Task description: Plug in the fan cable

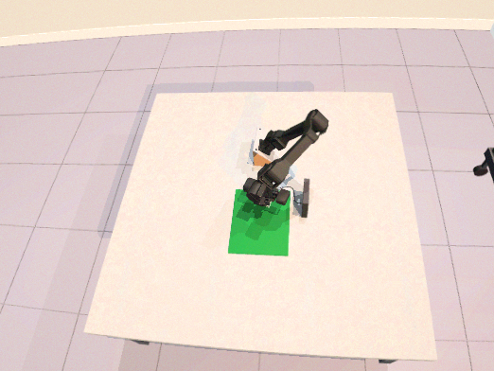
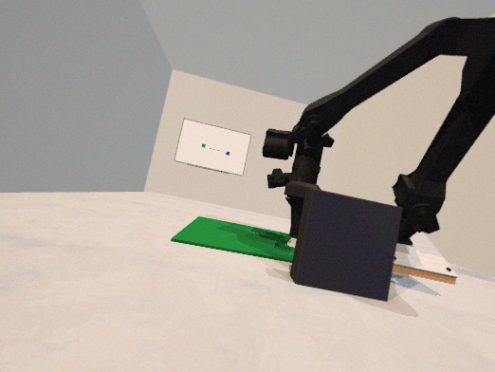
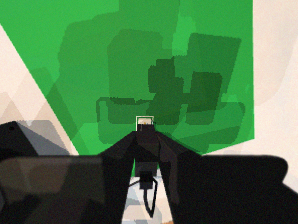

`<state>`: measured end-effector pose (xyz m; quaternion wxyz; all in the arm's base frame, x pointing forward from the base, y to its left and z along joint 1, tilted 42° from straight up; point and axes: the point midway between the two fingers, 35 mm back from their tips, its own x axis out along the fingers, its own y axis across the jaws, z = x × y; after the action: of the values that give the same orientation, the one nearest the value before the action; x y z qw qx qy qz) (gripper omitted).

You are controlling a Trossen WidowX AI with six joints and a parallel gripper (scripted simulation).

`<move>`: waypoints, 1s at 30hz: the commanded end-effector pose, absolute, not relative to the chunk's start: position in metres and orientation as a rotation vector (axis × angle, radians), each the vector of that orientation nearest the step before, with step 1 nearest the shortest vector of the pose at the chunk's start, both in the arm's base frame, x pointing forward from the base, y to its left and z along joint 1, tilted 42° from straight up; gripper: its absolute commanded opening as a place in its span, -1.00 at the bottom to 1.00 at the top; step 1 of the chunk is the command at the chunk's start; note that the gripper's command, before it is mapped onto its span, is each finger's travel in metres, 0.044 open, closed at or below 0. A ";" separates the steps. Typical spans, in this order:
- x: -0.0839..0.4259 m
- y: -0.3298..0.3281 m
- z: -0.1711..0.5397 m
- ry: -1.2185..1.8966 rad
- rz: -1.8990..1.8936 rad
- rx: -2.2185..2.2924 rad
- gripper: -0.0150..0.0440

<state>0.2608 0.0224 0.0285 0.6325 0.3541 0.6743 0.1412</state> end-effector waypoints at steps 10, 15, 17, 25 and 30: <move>0.261 0.028 0.022 1.542 0.323 0.818 -0.49; 0.262 0.031 0.020 1.542 0.323 0.818 -0.49; 0.262 0.031 0.019 1.542 0.323 0.818 -0.49; 0.262 0.031 0.018 1.541 0.322 0.811 -0.31; 0.262 0.031 0.018 1.541 0.322 0.811 0.13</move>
<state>0.2614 0.0314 0.0176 0.6325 0.3546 0.6741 0.1406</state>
